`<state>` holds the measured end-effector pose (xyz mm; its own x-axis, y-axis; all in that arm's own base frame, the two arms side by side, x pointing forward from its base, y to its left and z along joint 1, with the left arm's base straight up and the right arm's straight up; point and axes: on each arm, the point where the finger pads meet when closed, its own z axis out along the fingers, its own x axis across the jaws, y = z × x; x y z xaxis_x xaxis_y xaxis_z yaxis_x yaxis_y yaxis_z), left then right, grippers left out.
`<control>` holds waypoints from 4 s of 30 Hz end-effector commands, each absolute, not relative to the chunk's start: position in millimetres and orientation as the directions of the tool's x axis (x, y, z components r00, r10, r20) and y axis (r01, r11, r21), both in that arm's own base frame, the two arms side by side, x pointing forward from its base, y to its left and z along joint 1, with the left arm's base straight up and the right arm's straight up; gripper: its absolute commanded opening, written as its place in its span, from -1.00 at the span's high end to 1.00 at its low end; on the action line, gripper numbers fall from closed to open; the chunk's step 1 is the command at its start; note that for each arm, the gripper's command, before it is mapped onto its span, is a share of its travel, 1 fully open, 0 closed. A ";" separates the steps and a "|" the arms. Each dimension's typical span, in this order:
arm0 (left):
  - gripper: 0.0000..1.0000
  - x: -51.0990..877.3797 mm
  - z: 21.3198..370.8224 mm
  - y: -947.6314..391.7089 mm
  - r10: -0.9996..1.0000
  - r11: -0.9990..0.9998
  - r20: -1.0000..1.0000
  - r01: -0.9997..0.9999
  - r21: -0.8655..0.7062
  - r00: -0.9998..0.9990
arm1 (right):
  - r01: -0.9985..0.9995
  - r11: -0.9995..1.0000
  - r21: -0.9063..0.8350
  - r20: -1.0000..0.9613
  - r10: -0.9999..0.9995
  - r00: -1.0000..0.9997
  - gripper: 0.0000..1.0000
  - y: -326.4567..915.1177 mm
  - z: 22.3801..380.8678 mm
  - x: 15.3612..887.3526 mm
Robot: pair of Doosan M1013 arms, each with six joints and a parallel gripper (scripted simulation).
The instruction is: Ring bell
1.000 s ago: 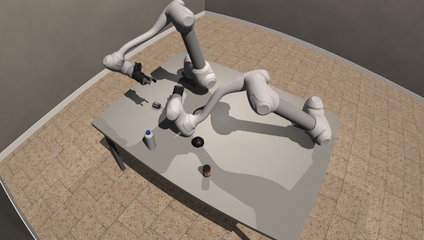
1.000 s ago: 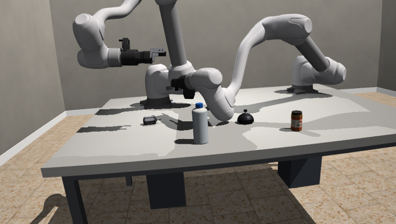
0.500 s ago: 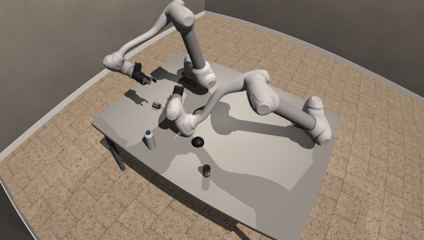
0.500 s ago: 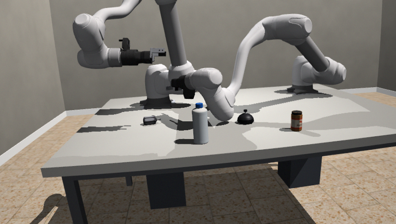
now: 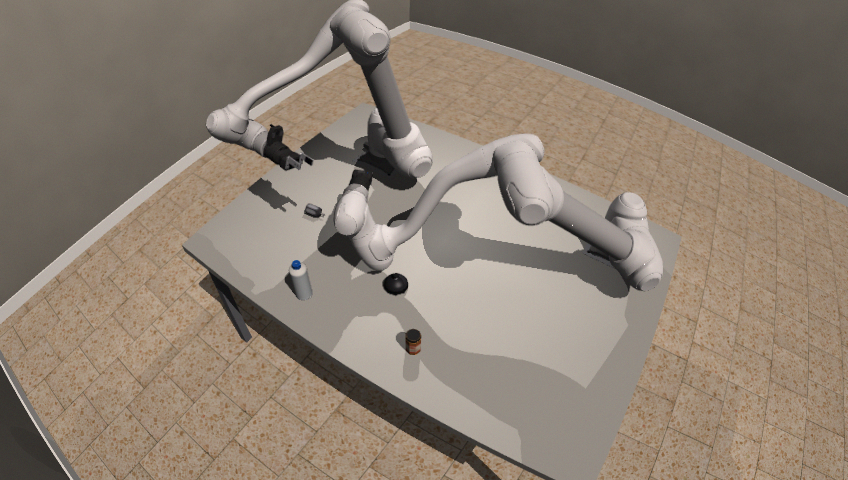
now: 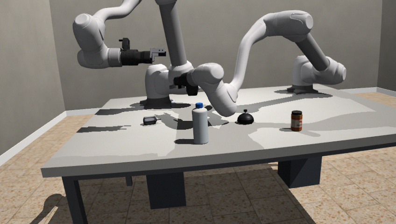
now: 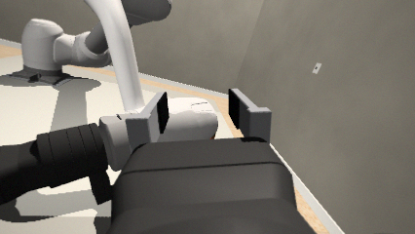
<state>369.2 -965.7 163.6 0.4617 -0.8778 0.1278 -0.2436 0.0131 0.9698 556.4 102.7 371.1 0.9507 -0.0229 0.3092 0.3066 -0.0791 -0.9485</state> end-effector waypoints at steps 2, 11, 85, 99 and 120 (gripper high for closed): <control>-1.00 366.1 169.1 -958.2 -0.882 -0.019 0.098 -0.244 0.970 0.461 | 0.308 -0.079 -0.948 0.311 -0.023 0.950 -1.00 102.7 371.8 556.5; -1.00 342.5 190.1 -894.2 -0.872 -0.285 -0.144 -0.246 0.927 0.468 | 0.308 -0.079 -0.948 0.311 -0.023 0.950 -1.00 102.7 371.8 556.5; -1.00 201.2 268.9 -226.9 0.616 -0.708 0.022 0.566 -0.422 0.787 | 0.308 -0.079 -0.948 0.311 -0.023 0.950 -1.00 102.7 371.8 556.5; -1.00 210.5 268.9 -218.4 0.648 -0.684 0.022 0.595 -0.422 0.761 | 0.308 -0.079 -0.948 0.311 -0.023 0.950 -1.00 102.7 371.8 556.5; -1.00 277.3 268.9 -123.0 0.887 -0.409 0.022 0.809 -0.422 0.461 | 0.308 -0.079 -0.948 0.311 -0.023 0.950 -1.00 102.7 371.8 556.5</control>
<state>267.9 -135.9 268.3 0.4999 0.8657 0.0248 0.7900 -0.4441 -0.4227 556.4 102.7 371.1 0.9507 -0.0229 0.3092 0.3066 -0.0791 -0.9485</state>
